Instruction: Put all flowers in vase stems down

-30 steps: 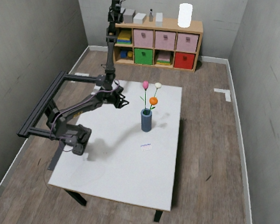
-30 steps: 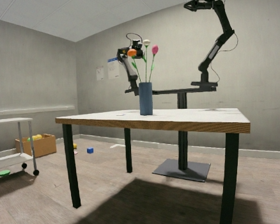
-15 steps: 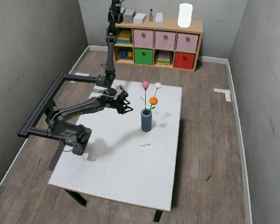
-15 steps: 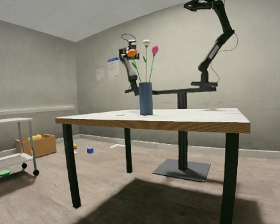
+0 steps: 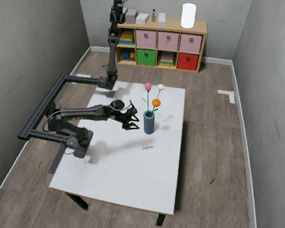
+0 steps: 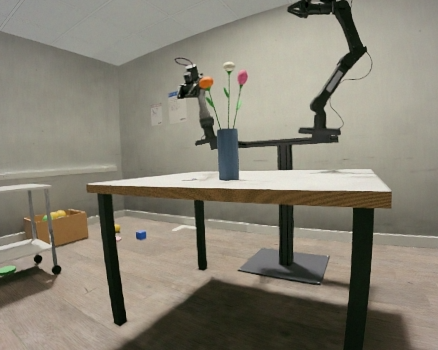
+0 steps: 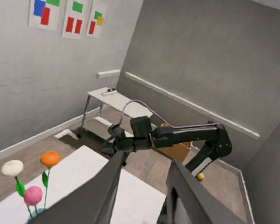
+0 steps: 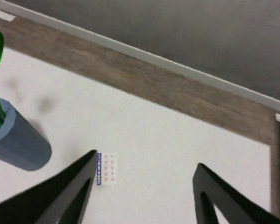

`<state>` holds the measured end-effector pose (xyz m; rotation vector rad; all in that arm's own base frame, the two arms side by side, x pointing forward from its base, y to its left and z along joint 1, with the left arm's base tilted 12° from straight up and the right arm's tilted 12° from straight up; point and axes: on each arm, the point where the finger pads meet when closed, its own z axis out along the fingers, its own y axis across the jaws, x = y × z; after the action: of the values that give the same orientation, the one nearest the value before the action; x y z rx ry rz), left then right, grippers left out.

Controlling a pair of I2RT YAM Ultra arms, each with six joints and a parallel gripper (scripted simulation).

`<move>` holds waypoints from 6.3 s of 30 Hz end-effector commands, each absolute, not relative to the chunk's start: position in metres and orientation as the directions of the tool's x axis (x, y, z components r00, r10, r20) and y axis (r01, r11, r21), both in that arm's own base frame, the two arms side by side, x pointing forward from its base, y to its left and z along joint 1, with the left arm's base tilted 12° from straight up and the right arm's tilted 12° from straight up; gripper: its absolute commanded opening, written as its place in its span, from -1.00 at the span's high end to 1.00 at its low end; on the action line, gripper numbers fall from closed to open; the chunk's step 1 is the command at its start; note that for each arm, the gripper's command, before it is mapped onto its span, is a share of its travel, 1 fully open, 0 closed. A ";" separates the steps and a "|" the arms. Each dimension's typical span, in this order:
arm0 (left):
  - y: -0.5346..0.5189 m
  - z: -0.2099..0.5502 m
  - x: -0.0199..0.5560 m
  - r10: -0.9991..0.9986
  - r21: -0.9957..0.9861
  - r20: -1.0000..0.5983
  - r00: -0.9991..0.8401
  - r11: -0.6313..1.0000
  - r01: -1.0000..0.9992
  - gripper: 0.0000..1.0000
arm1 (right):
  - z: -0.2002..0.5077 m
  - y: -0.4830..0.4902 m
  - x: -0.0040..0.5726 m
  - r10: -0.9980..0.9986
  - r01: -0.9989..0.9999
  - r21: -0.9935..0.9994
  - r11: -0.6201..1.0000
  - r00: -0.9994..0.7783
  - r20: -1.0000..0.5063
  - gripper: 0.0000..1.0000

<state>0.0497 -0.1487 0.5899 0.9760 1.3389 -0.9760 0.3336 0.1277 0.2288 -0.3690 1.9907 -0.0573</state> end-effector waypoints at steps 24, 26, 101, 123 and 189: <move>-0.154 0.591 0.050 0.008 -0.005 -1.000 -0.008 0.305 0.952 0.40 | 0.291 0.131 0.333 -0.226 -0.243 -0.149 0.958 -0.326 -0.918 -0.20; -0.154 0.591 0.050 0.008 -0.005 -1.000 -0.008 0.305 0.952 0.40 | 0.291 0.131 0.333 -0.226 -0.243 -0.149 0.958 -0.326 -0.918 -0.20; -0.154 0.591 0.050 0.008 -0.005 -1.000 -0.008 0.307 0.952 0.40 | 0.594 0.080 0.136 0.009 -0.498 0.005 0.867 0.005 -1.000 -0.20; -0.148 0.591 0.066 0.007 -0.005 -1.000 -0.009 0.401 0.916 0.40 | 0.594 0.077 0.138 0.009 -0.484 0.005 0.875 0.006 -1.000 -0.20; 0.055 0.591 0.152 -0.008 -0.005 -1.000 -0.008 0.943 -0.333 0.40 | 0.594 0.036 0.154 0.007 -0.223 0.005 0.975 0.008 -1.000 -0.20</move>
<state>0.1531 0.0419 0.5889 -0.2001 1.5655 0.2002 0.1543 0.0380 0.5879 -0.1897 1.5717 0.1845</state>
